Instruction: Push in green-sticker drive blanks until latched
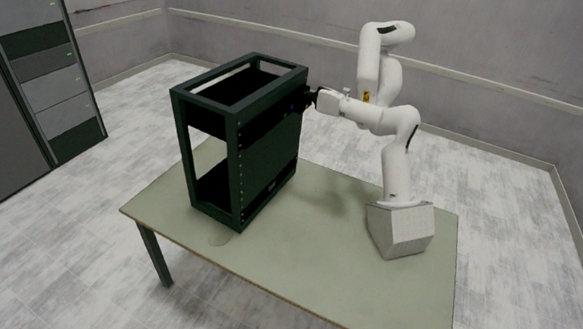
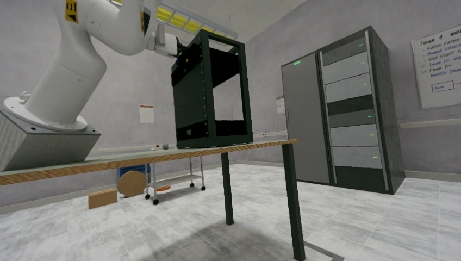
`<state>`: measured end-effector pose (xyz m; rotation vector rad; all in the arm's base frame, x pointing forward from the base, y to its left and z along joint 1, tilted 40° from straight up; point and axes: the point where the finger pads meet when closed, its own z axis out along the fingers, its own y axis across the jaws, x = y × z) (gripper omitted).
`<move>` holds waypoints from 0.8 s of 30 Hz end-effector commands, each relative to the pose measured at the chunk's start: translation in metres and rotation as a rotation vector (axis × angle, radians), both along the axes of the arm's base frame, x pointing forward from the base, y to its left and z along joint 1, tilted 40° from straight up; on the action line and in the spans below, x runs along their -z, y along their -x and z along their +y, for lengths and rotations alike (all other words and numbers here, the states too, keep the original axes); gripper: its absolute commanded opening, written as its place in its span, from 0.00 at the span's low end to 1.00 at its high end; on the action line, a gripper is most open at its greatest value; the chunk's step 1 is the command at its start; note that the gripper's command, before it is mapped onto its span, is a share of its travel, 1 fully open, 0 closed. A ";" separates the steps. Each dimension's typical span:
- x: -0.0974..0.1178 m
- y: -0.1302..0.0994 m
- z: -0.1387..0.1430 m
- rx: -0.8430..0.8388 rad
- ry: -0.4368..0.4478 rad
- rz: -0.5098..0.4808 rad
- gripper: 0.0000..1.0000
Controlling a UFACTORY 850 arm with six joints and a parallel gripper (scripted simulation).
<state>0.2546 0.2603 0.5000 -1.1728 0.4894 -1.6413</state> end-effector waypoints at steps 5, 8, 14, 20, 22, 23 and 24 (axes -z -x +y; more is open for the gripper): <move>-0.003 -0.005 0.002 0.000 -0.001 -0.001 0.00; -0.003 -0.005 0.002 0.000 -0.001 -0.001 0.00; -0.004 -0.006 0.002 0.000 -0.001 -0.001 0.00; -0.005 -0.008 0.002 0.000 -0.001 -0.001 0.00; -0.005 -0.008 0.002 0.000 -0.001 -0.001 0.00; -0.005 -0.008 0.002 0.000 -0.001 -0.001 0.00; -0.005 -0.008 0.002 0.000 -0.001 -0.001 0.00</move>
